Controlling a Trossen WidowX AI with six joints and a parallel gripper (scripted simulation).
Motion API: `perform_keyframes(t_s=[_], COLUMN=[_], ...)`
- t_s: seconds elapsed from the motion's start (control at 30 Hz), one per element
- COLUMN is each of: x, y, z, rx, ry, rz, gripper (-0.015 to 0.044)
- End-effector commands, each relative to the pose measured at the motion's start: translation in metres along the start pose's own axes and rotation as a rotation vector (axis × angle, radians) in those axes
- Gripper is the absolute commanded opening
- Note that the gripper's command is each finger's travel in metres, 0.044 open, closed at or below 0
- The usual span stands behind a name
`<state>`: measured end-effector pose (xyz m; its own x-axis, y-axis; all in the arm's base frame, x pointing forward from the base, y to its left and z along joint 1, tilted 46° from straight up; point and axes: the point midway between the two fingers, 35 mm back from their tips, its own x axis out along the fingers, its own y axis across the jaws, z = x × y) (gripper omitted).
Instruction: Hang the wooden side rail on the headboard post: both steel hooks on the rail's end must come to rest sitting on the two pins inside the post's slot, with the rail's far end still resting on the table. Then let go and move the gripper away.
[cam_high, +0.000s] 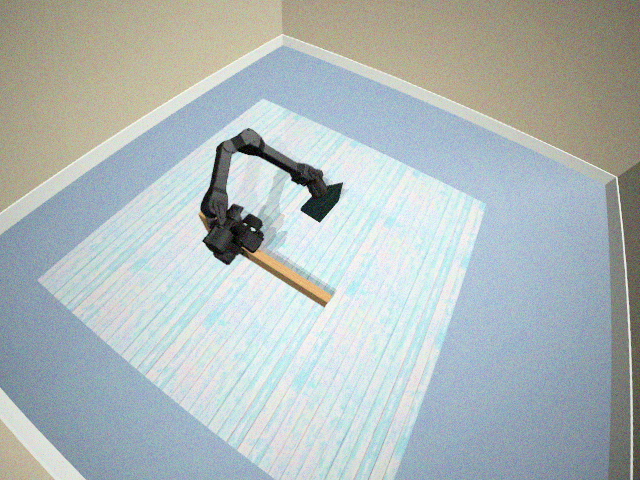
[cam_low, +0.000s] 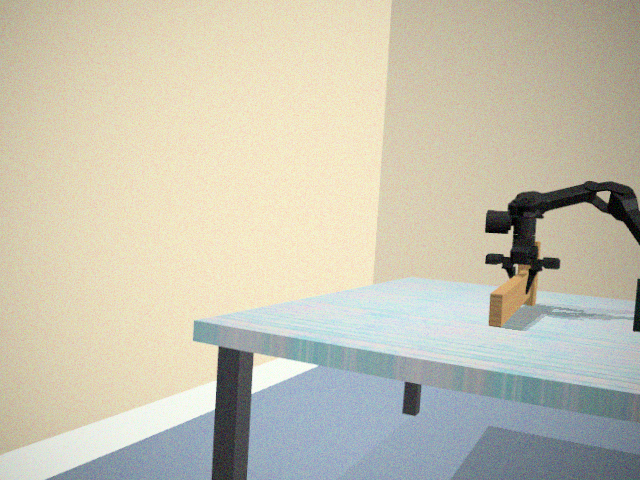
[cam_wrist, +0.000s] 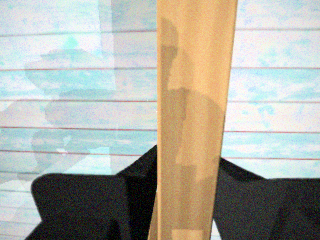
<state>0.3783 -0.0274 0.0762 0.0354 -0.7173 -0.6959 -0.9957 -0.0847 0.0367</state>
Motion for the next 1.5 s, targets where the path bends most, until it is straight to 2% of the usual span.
perform_keyframes(t_s=[0.0,1.47], x=[-0.0025,0.0048], y=[-0.0015,-0.0016], z=[-0.0025,-0.0026], rx=[0.005,0.005], ry=[0.006,0.006], rz=[-0.012,-0.012], gripper=[0.0000,0.0000])
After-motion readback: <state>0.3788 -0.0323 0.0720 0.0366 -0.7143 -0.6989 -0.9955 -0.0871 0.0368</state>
